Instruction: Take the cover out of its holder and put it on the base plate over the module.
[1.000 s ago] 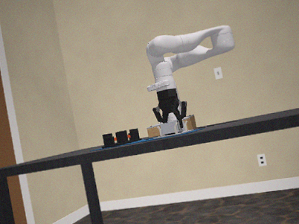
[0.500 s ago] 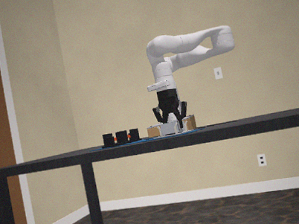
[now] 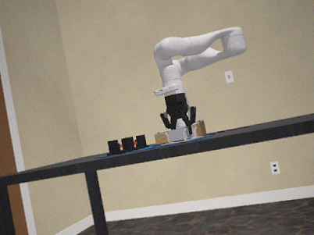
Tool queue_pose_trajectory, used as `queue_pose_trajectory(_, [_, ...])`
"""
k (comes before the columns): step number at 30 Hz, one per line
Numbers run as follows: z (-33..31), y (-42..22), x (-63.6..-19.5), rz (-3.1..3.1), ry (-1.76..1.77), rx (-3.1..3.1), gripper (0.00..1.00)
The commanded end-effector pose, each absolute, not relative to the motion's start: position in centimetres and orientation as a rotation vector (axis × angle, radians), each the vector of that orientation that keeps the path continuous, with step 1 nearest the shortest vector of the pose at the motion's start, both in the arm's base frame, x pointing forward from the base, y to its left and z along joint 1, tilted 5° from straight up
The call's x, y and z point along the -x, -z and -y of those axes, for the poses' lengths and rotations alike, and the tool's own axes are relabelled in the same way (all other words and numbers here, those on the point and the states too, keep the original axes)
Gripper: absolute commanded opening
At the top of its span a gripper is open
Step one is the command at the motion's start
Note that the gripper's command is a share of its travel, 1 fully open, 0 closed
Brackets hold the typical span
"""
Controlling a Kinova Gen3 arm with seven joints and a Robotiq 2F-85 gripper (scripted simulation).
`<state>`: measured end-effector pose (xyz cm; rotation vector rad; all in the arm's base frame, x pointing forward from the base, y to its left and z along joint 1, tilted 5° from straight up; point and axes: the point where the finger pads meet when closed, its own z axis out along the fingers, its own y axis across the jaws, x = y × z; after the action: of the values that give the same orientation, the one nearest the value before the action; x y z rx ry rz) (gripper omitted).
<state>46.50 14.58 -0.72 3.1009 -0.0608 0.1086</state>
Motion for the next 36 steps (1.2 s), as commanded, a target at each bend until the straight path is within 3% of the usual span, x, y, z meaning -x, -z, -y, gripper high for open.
queue_pose_trajectory(1, [-14.59,0.85,-46.69,0.051,-0.113,-3.104,0.00])
queue_pose_trajectory(36, [-14.59,0.96,-46.76,0.051,-0.113,-3.104,0.00])
